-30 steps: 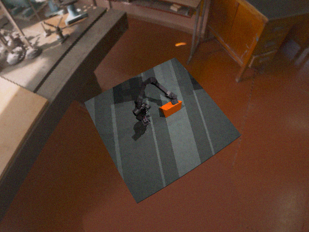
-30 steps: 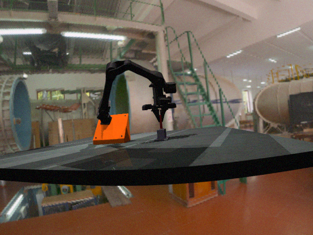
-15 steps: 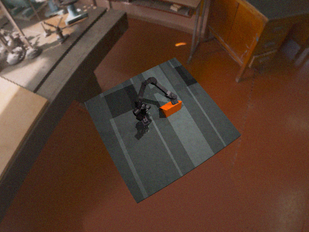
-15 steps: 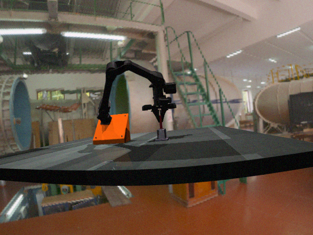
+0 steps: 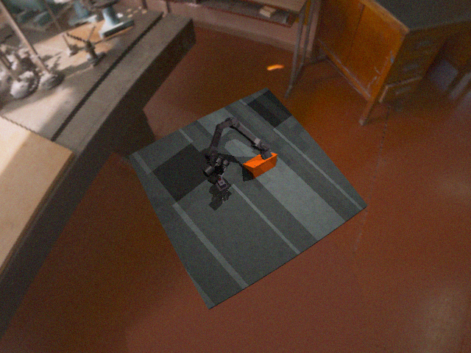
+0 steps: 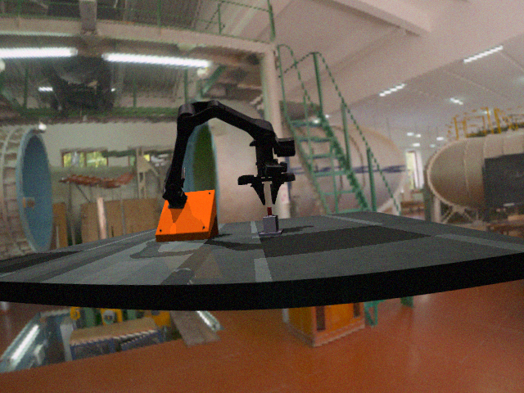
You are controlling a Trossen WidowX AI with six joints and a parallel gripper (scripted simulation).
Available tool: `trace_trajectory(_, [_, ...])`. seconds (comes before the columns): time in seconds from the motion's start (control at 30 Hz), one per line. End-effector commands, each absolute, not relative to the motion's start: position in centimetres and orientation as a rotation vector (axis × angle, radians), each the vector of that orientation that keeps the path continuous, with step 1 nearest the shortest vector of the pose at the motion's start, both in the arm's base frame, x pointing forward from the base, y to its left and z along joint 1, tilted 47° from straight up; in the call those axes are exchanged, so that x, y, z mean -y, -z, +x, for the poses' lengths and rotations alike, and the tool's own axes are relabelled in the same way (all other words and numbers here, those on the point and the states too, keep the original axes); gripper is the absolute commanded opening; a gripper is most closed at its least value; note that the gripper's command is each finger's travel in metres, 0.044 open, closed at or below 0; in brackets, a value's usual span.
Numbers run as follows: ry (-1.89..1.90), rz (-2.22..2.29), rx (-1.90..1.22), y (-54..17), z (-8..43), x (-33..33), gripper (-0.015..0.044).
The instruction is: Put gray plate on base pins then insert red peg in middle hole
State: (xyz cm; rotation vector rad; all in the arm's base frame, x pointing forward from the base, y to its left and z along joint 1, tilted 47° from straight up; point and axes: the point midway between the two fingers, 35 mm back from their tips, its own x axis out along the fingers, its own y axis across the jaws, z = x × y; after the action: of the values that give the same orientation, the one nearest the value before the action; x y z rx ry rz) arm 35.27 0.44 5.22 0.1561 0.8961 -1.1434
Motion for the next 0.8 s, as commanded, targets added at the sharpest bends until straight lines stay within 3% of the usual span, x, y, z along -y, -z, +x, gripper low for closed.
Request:
trace_trajectory(0.0, [1.143,0.156,-0.896,-5.24,35.26,-0.45,0.015])
trace_trajectory(0.77, [1.139,0.146,-0.897,-5.93,34.93,-1.35,0.015])
